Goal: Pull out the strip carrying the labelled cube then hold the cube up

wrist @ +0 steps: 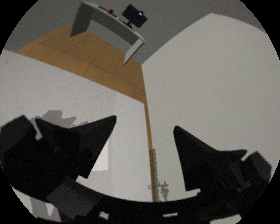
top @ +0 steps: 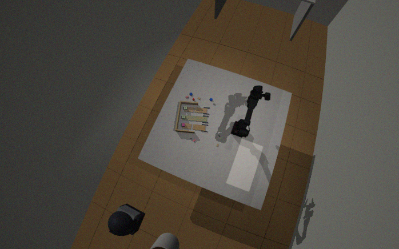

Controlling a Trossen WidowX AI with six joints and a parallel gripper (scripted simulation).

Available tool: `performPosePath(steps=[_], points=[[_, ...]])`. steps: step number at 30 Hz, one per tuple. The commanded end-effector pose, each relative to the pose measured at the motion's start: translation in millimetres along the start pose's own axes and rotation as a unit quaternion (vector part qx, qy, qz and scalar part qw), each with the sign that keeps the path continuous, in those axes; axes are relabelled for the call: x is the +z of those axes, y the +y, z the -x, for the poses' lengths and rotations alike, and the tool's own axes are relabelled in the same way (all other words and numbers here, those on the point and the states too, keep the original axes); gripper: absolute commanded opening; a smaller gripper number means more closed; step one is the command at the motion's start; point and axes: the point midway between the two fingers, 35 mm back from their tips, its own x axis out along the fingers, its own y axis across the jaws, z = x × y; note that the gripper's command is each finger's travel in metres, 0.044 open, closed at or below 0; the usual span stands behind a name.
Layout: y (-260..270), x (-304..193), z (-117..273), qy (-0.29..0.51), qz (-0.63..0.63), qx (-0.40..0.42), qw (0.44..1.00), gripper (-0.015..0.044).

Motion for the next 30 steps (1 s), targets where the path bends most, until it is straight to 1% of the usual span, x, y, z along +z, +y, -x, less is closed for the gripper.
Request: performPosePath(steps=[1,8,12,16,23,30], points=[[72.0,23.4,23.6,-0.068,0.014,0.120,0.990,0.0400],[169.0,35.6,88.8,-0.148,0.050,0.297,0.942,0.0400],[214.6,29.1,138.1,-0.183,0.076,0.394,0.898,0.0400],[250.3,12.5,192.8,-0.210,0.105,0.486,0.842,0.0400],[285.0,-39.0,291.8,-0.237,0.164,0.629,0.722,0.0400],[282.1,-114.5,381.6,-0.241,0.234,0.744,0.578,0.0400]])
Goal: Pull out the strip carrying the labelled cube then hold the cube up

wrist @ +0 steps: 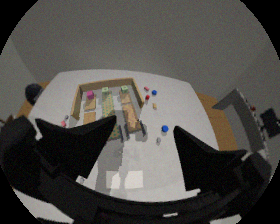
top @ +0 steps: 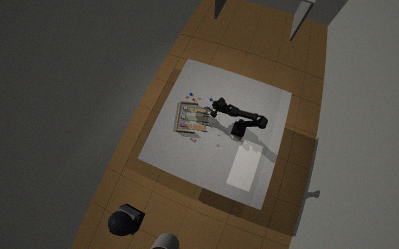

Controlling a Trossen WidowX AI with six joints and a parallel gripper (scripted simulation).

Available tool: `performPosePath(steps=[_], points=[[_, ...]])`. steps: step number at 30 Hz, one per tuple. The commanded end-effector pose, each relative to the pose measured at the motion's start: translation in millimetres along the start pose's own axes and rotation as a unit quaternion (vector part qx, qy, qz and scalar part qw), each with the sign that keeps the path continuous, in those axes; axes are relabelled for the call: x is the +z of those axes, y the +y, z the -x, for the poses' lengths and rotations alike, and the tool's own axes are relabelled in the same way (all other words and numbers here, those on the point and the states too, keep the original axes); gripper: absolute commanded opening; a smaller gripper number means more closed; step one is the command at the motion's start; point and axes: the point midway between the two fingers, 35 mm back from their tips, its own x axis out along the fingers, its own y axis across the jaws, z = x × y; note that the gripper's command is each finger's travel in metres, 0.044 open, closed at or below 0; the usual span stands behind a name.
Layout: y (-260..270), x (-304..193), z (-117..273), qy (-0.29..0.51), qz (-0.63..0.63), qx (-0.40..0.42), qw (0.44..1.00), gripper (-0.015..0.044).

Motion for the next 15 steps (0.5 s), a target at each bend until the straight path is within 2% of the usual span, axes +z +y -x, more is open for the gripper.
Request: performPosePath(steps=[1,15], points=[[74.9,-9.6,8.0,-0.004,0.030,0.123,0.992,0.0400],[85.9,-11.8,10.6,-0.003,0.035,0.142,0.989,0.0400]])
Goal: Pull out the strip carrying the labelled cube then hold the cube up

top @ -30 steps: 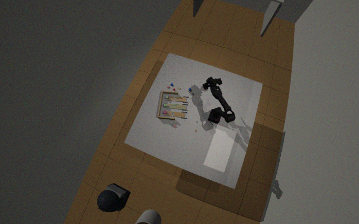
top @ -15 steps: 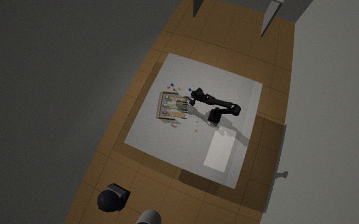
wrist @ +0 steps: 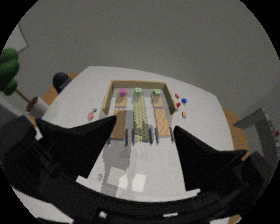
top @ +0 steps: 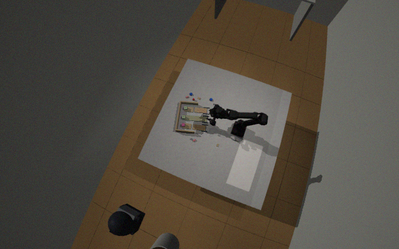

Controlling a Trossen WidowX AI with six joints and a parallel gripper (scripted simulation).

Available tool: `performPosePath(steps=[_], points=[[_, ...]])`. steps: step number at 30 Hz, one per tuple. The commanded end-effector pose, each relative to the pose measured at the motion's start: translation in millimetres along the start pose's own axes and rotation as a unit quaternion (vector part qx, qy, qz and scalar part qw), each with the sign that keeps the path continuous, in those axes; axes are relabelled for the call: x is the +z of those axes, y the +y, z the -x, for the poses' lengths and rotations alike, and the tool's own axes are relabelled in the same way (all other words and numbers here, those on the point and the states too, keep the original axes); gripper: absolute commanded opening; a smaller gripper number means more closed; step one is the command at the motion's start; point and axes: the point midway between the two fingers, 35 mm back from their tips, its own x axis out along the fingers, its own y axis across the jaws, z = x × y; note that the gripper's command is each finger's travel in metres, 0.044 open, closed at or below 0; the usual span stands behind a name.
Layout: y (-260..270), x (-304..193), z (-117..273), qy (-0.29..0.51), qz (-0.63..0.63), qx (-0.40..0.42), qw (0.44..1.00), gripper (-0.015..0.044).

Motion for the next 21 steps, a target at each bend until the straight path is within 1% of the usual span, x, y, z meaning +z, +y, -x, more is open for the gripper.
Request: performPosePath(steps=[1,10,13,21], points=[[2.9,0.1,-0.1,-0.001,-0.002,0.006,1.000,0.0400],[2.9,0.1,-0.1,-0.001,-0.002,0.006,1.000,0.0400],[2.7,0.3,-8.1,0.032,0.007,0.005,0.999,0.0321],[0.8,-8.3,-54.3,0.210,0.049,0.014,0.976,0.0111]])
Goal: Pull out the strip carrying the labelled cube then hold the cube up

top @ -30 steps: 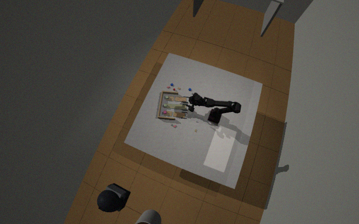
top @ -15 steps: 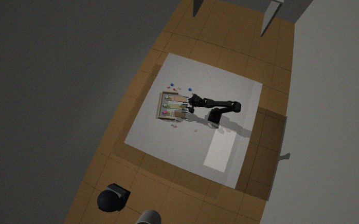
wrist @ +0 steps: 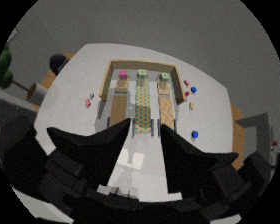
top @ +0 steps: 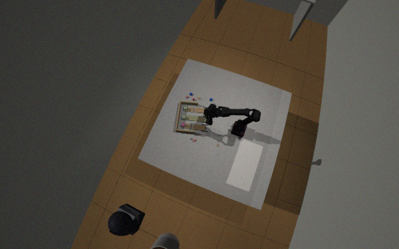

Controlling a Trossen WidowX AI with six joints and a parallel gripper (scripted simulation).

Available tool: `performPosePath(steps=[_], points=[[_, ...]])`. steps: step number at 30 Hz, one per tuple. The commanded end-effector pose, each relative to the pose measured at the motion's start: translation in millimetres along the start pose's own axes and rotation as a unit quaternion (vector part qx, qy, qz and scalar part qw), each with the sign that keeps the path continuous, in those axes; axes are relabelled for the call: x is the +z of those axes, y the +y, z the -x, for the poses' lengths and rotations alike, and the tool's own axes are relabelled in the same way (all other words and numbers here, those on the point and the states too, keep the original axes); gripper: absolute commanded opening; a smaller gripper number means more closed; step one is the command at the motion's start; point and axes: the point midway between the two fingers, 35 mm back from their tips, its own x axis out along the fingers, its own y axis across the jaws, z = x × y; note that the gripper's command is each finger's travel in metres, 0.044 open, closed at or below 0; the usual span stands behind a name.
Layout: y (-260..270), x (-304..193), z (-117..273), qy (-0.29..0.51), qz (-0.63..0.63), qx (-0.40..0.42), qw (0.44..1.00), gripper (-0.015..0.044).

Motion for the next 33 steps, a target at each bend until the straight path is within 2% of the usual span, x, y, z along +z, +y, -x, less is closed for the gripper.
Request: performPosePath(steps=[1,4,12,33], points=[[-1.6,-0.5,-26.8,0.098,0.024,0.009,0.995,0.0085],[-2.5,-4.0,-45.5,0.165,0.039,0.017,0.985,0.0006],[-7.2,-22.6,-90.5,0.322,0.069,0.046,0.943,0.0000],[-7.9,-35.4,-109.9,0.325,0.069,0.046,0.942,0.0000]])
